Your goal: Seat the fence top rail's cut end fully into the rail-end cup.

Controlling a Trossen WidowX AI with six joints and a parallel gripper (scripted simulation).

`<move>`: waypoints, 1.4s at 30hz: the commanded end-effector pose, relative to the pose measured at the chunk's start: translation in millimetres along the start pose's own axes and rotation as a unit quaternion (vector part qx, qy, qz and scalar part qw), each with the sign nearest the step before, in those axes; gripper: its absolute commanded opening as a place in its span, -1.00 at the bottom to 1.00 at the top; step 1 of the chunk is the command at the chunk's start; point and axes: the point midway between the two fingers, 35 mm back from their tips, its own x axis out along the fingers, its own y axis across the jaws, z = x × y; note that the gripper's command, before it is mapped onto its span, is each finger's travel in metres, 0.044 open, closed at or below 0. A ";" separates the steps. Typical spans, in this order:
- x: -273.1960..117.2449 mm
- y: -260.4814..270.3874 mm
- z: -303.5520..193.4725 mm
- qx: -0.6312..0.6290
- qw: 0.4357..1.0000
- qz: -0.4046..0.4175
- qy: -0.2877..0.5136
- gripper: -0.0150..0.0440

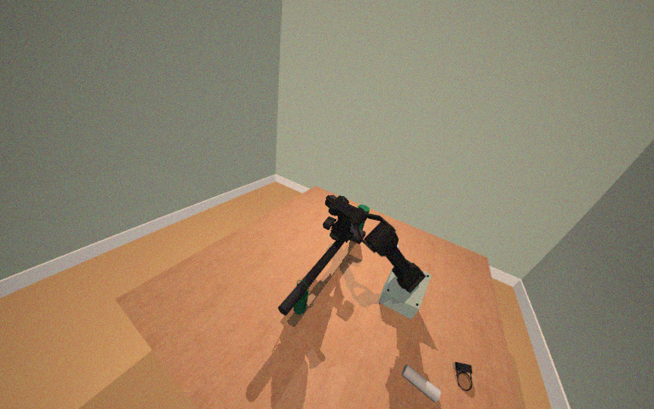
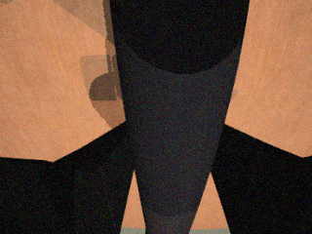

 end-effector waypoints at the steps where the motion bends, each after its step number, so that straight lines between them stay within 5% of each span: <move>1: -2.4 -1.1 -8.0 0.000 1.000 -0.002 0.007 -0.49; 42: -3.5 -4.2 -30.6 0.000 1.000 -0.002 0.007 -0.49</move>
